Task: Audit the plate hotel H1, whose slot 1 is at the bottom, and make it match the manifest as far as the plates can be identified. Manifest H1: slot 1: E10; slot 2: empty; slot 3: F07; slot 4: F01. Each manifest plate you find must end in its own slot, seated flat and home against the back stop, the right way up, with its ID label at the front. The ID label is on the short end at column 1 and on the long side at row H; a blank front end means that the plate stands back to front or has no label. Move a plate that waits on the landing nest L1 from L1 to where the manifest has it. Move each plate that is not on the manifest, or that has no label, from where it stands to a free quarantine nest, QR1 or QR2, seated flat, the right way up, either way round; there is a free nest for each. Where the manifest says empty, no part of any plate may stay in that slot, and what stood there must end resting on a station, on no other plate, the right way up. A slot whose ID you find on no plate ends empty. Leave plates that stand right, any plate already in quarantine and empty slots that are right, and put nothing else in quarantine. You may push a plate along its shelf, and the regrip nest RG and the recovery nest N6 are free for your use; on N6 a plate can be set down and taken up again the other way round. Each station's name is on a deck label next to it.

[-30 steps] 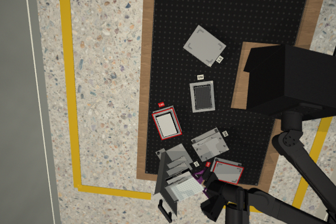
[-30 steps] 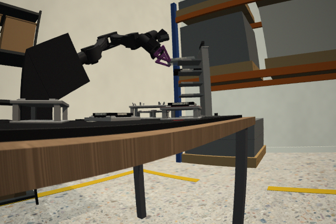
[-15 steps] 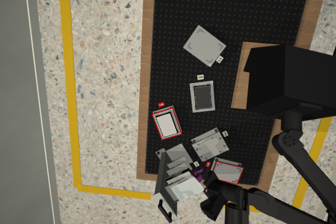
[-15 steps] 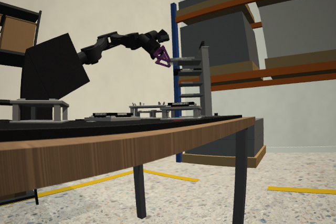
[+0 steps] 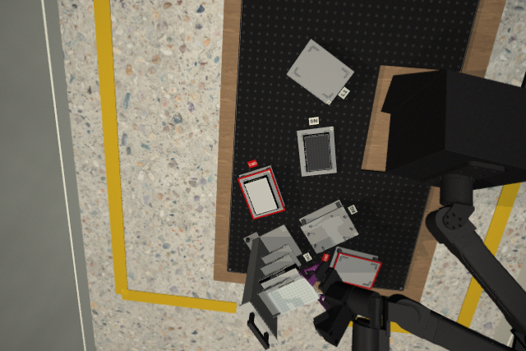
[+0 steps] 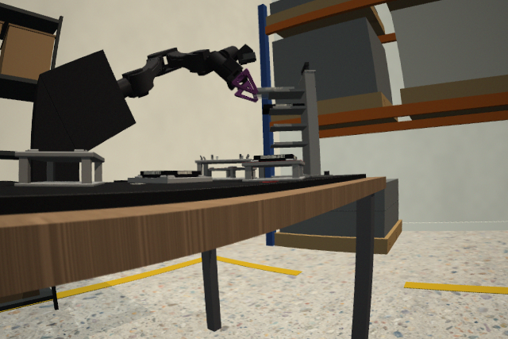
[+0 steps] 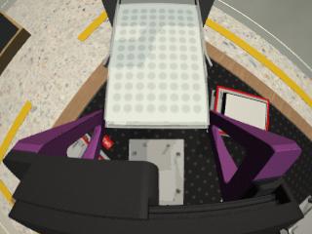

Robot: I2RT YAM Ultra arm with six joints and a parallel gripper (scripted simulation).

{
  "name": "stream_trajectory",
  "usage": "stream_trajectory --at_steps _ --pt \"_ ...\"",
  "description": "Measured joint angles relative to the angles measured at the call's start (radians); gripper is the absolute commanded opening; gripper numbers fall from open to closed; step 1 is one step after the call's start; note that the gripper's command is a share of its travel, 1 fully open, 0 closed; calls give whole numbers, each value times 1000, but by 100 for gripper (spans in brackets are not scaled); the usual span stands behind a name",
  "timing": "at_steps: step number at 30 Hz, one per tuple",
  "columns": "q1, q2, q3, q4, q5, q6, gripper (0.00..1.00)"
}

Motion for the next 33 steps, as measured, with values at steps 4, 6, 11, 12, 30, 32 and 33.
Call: stream_trajectory --at_steps 4,6,11,12,30,32,33 --pt "0 0 0 0 0 0 100" --pt "0 0 0 0 0 0 100" --pt "0 0 0 0 0 0 100" --pt "0 0 0 0 0 0 100" --pt "-54 -56 -25 -23 -61 6 100" --pt "-58 -70 -37 -27 -67 6 100" --pt "-60 -77 -42 -28 -70 6 100"
